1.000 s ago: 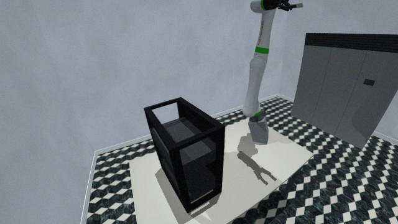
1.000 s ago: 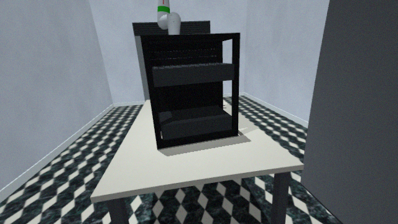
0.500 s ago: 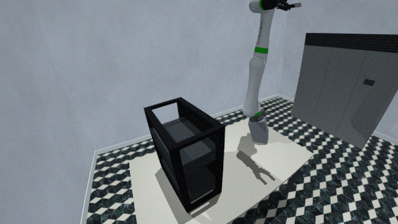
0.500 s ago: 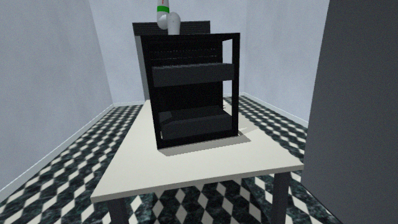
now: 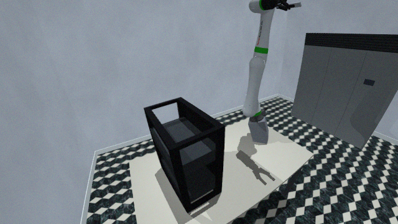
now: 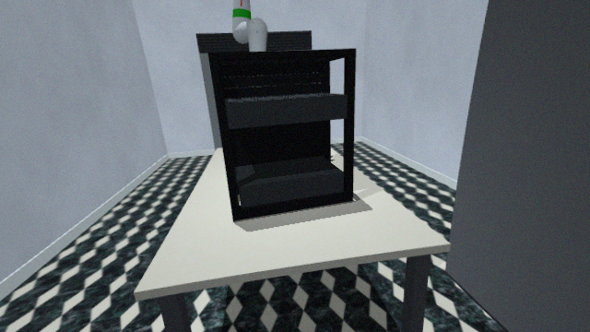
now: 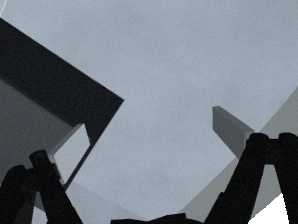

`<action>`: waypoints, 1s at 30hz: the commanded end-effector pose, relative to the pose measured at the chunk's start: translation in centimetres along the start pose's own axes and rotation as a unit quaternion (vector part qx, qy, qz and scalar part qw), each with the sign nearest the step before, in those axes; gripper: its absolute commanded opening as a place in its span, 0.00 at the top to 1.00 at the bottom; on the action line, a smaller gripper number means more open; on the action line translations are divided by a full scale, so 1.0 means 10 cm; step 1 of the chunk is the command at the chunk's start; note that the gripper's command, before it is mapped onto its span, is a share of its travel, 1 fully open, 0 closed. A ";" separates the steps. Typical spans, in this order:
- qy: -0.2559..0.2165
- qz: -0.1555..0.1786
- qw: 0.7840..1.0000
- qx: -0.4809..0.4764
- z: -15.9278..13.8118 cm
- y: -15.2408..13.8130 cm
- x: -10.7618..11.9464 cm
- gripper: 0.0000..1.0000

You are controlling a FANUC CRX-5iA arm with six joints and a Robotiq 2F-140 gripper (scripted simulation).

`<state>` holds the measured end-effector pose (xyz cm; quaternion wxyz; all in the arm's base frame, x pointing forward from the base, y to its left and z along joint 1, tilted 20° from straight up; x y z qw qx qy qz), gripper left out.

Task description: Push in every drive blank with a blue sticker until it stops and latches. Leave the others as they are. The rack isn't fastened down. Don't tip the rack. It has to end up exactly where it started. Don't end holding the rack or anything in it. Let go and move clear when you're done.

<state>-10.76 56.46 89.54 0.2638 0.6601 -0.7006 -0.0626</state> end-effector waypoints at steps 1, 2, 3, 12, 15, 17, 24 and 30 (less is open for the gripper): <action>-0.070 -0.046 0.996 0.000 0.12 -0.08 -0.01 0.00; -0.070 -0.046 0.996 0.000 0.12 -0.08 -0.01 0.00; -0.070 -0.046 0.996 0.000 0.12 -0.08 -0.01 0.00; -0.070 -0.046 0.996 0.000 0.12 -0.08 -0.01 0.00; -0.070 -0.046 0.996 0.000 0.12 -0.08 -0.01 0.00; -0.070 -0.046 0.996 0.000 0.12 -0.08 -0.01 0.00; -0.070 -0.046 0.996 0.000 0.12 -0.08 -0.01 0.00; -0.097 -0.072 0.992 -0.039 -0.09 -0.19 0.36 0.00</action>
Point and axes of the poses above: the point where the finger pads meet when closed, its own x axis back along the fingers, its own y axis across the jaws, z = x × y, the point moved 8 cm from there along x, back along the fingers, and after that the axes turned 7 degrees about x, right-handed, at the moved point
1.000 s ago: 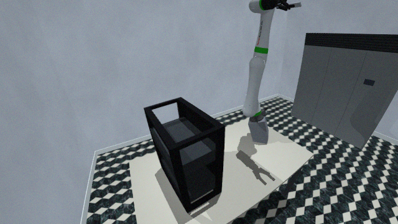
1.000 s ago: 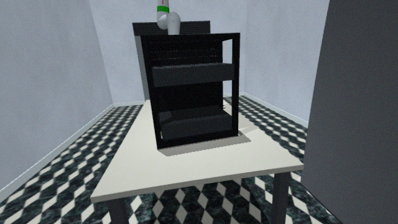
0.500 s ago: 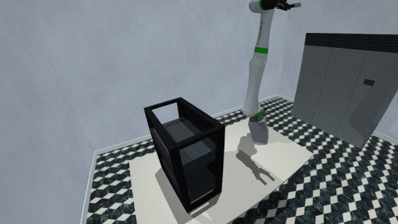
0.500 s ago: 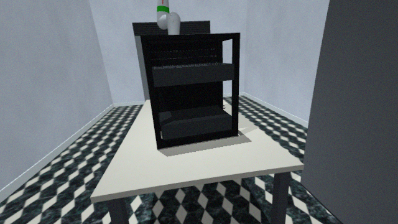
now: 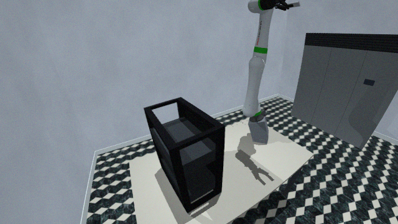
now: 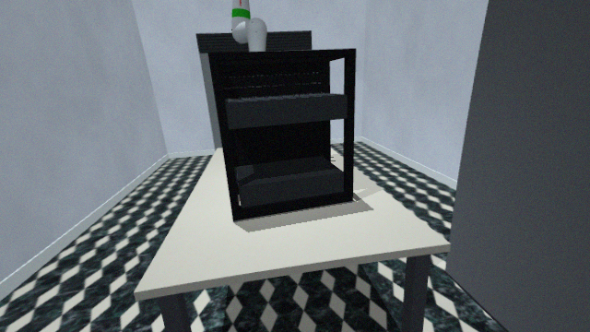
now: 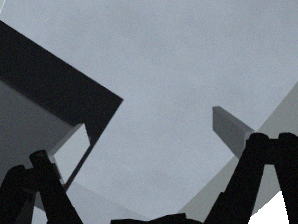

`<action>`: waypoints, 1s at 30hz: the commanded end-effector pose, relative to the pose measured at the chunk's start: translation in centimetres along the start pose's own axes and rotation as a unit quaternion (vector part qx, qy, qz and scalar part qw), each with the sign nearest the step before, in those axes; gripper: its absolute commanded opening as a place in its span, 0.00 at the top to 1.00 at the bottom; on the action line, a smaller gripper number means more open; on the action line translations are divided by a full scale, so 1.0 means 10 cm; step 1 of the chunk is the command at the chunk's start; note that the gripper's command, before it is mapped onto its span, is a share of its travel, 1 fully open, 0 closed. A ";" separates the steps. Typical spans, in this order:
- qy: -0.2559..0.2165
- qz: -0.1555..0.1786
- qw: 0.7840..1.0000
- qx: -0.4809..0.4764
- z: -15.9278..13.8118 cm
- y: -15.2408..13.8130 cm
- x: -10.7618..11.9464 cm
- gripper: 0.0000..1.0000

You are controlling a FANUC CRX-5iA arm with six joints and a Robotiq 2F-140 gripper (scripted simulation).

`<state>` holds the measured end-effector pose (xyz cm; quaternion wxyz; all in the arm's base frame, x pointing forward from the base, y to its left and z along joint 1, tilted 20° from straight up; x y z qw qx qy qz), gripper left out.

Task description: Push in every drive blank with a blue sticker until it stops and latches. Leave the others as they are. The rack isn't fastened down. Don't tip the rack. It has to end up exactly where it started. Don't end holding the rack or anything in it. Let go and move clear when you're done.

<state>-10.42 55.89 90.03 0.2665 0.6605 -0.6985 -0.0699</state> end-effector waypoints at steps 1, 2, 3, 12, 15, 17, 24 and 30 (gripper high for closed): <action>-0.097 -0.072 0.992 -0.036 -0.07 -0.18 0.33 0.00; -0.097 -0.072 0.992 -0.036 -0.07 -0.18 0.33 0.00; -0.097 -0.072 0.992 -0.036 -0.07 -0.18 0.33 0.00; -0.125 -0.101 0.984 -0.079 -0.29 -0.34 0.75 0.00; -0.130 -0.106 0.982 -0.087 -0.32 -0.37 0.81 0.00; -0.131 -0.108 0.981 -0.089 -0.33 -0.38 0.84 0.00; -0.133 -0.110 0.981 -0.093 -0.34 -0.39 0.87 0.00; -0.134 -0.111 0.980 -0.094 -0.35 -0.40 0.88 0.00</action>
Point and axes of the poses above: the point where the finger pads meet when closed, its own x axis back along the fingers, its own y axis across the jaws, z = x × y, the point moved 8 cm from there along x, back along the fingers, and after that the axes turned 7 degrees about x, right-handed, at the moved point
